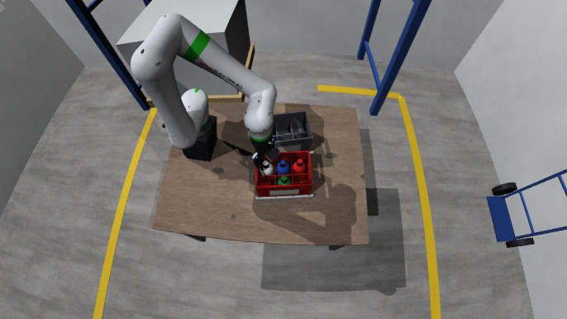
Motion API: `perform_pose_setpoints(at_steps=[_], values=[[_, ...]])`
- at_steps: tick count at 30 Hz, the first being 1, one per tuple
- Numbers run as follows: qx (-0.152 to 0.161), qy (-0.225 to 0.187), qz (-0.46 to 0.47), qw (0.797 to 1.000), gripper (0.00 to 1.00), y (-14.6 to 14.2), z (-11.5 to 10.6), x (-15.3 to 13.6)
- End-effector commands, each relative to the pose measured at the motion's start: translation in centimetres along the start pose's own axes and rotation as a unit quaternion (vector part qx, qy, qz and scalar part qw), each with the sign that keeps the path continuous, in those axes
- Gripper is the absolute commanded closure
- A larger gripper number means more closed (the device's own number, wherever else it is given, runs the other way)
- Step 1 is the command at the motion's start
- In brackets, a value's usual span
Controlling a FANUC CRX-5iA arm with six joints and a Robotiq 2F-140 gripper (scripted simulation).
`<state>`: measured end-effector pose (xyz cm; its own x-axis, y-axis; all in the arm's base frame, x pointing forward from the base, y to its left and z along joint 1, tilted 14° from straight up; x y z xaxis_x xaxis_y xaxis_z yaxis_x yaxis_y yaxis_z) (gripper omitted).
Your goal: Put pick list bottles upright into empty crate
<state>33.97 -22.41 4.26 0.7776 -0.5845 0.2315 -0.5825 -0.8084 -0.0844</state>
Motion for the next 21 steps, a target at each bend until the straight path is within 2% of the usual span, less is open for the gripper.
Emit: perform_pose_setpoints(at_steps=[1, 6, 7, 21], values=[[0.000, 0.001, 0.000, 1.000, 0.56, 0.00, -0.04, 0.06], [0.000, 0.001, 0.000, 1.000, 0.56, 0.00, -0.04, 0.06], [0.000, 0.001, 0.000, 1.000, 0.90, 0.00, -0.26, 0.06], [0.000, 0.001, 0.000, 1.000, 0.90, 0.00, -0.26, 0.05]])
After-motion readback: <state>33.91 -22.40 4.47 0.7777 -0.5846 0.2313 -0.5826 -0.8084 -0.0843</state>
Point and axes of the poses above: the point where the finger pads meet when closed, its own z axis out along the fingers, its own y axis across the jaws, x = y × z, the point moved 3 cm from there along -z, back along the fingers, and after that the axes turned 14 degrees about -z, right-handed, at the moved point
